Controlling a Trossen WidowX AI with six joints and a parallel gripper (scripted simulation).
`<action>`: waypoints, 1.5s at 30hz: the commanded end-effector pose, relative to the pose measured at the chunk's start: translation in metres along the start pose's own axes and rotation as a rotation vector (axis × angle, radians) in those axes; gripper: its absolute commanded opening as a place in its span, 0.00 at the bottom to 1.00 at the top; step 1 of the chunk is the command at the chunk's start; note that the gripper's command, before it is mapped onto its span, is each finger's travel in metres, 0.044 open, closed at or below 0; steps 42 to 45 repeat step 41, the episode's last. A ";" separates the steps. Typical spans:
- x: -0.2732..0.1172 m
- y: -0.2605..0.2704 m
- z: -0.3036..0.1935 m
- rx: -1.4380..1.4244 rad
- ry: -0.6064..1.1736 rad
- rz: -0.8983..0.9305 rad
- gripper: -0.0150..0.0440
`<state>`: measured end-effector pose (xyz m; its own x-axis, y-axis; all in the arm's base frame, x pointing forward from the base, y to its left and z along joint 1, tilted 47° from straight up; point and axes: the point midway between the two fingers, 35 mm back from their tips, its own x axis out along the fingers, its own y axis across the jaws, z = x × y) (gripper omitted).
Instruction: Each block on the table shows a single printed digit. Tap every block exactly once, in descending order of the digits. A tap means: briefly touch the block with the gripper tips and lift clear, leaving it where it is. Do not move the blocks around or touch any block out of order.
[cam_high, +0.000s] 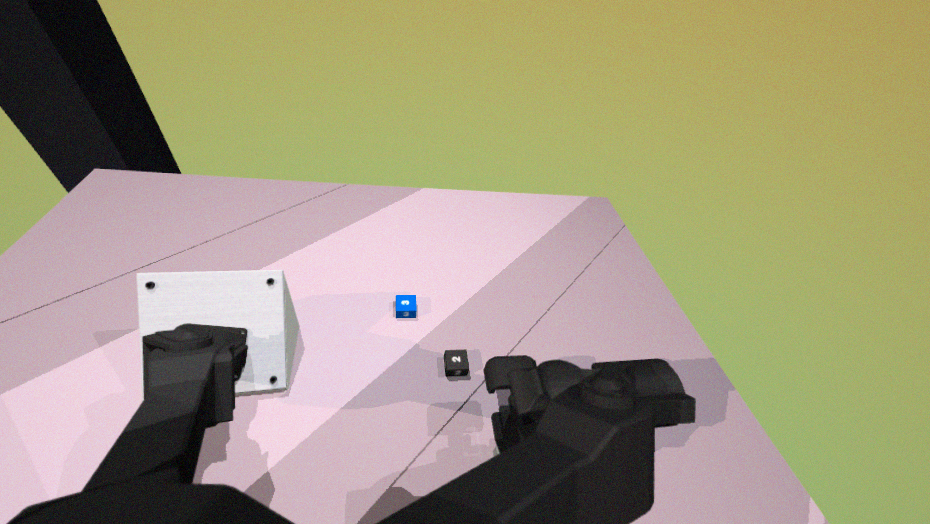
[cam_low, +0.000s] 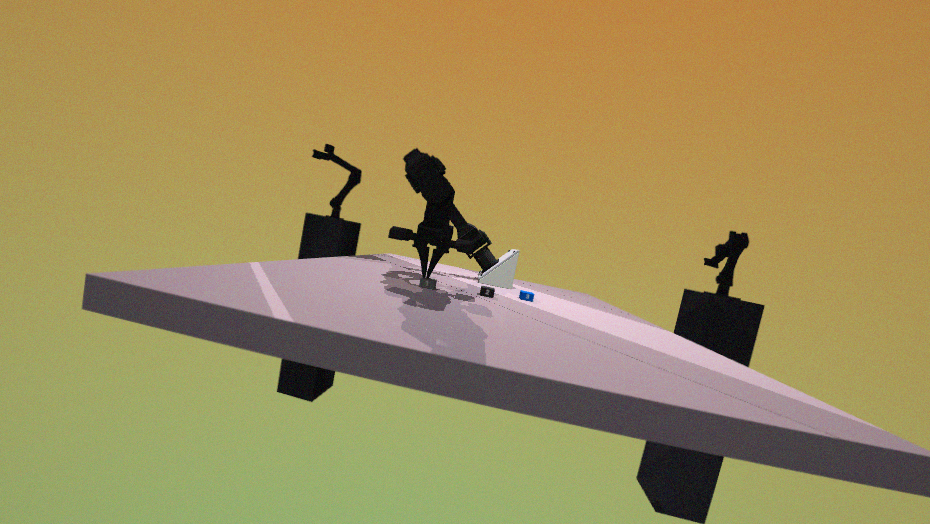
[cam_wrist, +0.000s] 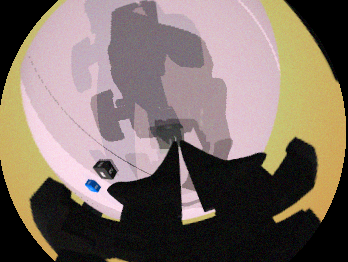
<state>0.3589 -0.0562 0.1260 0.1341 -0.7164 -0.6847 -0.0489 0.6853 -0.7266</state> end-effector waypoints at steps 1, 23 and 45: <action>-0.009 0.000 0.000 0.000 0.001 0.000 0.29; -0.093 0.233 -0.022 -0.024 -0.003 0.095 0.93; -0.113 0.350 -0.113 -0.003 0.005 0.020 0.93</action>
